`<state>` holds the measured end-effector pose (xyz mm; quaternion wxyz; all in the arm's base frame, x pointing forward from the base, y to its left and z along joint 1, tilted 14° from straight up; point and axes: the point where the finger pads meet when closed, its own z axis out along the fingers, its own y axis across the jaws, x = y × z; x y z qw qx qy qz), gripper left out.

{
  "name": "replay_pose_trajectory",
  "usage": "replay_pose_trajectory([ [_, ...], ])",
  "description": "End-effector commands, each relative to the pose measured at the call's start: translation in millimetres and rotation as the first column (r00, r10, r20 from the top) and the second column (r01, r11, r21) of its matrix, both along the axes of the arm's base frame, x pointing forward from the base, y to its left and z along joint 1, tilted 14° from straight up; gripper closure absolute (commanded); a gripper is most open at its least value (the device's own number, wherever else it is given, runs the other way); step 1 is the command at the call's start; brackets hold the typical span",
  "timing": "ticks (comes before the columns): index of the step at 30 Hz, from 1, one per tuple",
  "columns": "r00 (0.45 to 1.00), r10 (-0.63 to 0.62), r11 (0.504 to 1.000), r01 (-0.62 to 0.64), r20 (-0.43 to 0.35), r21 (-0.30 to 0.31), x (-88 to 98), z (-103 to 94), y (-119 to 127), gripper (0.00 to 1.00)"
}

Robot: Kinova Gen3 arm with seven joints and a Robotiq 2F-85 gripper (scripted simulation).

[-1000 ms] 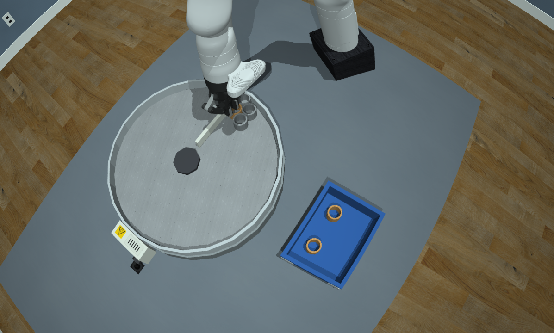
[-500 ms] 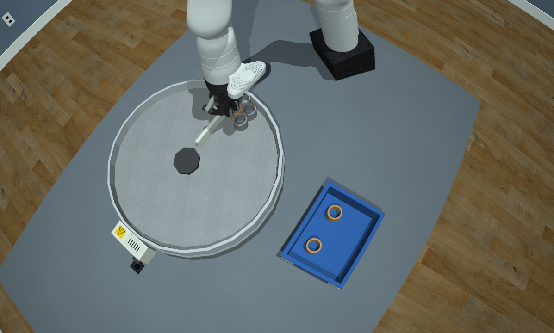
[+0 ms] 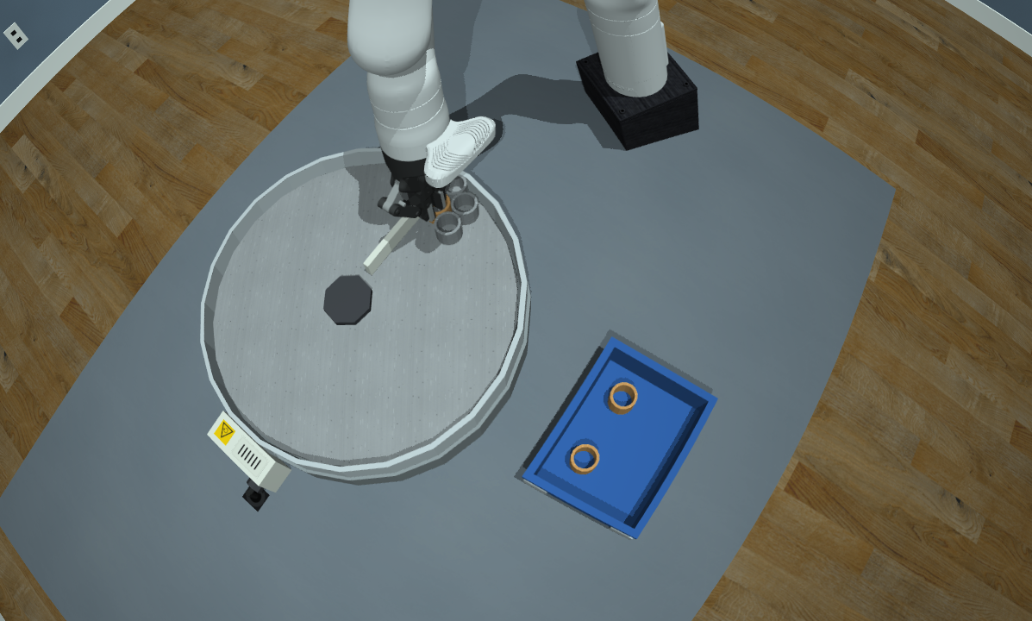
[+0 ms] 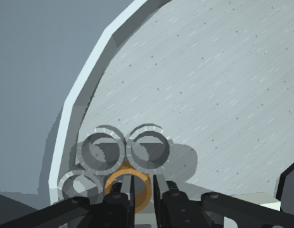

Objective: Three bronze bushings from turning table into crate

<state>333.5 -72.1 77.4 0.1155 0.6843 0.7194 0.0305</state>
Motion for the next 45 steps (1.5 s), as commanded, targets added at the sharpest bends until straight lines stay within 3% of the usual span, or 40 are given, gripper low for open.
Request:
replay_pose_trajectory([
  [1, 1.0, -0.003, 1.0, 0.003, 0.0, 0.0, -0.2, 0.0, -1.0, 0.86],
  [40, 1.0, -0.002, 1.0, 0.002, 0.0, 0.0, 1.8, -8.6, -1.7, 0.86],
  [41, 1.0, -0.001, 1.0, 0.001, 0.001, 0.0, 1.9, -8.6, -1.5, 1.0],
  [45, 1.0, -0.001, 1.0, 0.001, 0.001, 0.0, 1.9, -8.6, -1.5, 1.0],
])
